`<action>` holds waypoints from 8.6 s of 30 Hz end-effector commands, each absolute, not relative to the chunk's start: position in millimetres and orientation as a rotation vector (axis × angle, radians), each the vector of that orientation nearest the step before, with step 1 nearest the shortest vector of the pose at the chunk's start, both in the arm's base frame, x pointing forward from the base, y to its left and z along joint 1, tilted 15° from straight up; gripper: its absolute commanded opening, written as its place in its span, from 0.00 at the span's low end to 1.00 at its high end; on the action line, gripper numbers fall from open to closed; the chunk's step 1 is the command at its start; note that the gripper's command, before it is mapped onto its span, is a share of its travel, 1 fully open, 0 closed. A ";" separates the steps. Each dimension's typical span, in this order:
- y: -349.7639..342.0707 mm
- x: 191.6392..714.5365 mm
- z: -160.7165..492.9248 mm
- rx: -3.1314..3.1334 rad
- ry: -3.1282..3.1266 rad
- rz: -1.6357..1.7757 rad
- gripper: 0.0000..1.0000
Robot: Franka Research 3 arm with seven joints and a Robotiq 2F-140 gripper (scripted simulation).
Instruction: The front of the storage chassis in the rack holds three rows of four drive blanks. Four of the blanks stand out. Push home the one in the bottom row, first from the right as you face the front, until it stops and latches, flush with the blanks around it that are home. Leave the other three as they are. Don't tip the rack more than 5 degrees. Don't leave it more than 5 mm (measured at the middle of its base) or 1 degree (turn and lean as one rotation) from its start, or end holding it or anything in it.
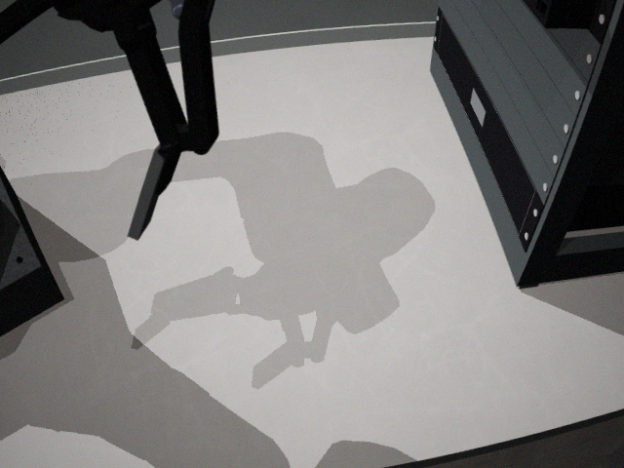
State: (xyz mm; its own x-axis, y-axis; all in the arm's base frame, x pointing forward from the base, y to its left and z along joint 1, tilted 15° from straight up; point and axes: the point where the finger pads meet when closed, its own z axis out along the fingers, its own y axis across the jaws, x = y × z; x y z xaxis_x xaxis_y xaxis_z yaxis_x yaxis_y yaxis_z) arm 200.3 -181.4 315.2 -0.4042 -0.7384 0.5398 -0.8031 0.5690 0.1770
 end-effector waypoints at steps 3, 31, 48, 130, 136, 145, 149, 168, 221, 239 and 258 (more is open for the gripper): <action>-184.4 204.1 311.3 1.256 -2.203 0.153 1.00; -209.5 250.3 244.5 1.514 -1.851 0.204 1.00; -213.8 298.5 168.5 1.737 -1.374 0.308 1.00; -84.3 496.0 210.6 1.384 0.848 0.816 1.00; -65.2 501.1 232.2 1.318 0.906 0.835 1.00; -27.8 505.2 274.0 1.198 0.993 0.872 1.00; -14.7 504.9 288.5 1.157 1.017 0.885 1.00; 13.5 501.1 319.8 1.073 1.060 0.914 1.00; 16.4 500.5 323.0 1.064 1.064 0.917 1.00; 11.9 505.6 325.7 1.062 1.063 0.914 1.00; -42.2 567.4 358.2 1.062 1.063 0.914 1.00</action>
State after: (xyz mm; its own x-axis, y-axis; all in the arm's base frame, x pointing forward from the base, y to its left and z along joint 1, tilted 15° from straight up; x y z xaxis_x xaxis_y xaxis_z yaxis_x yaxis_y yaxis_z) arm 556.6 -37.3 356.5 0.2643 0.9371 -0.2281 -0.0804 0.2570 0.9631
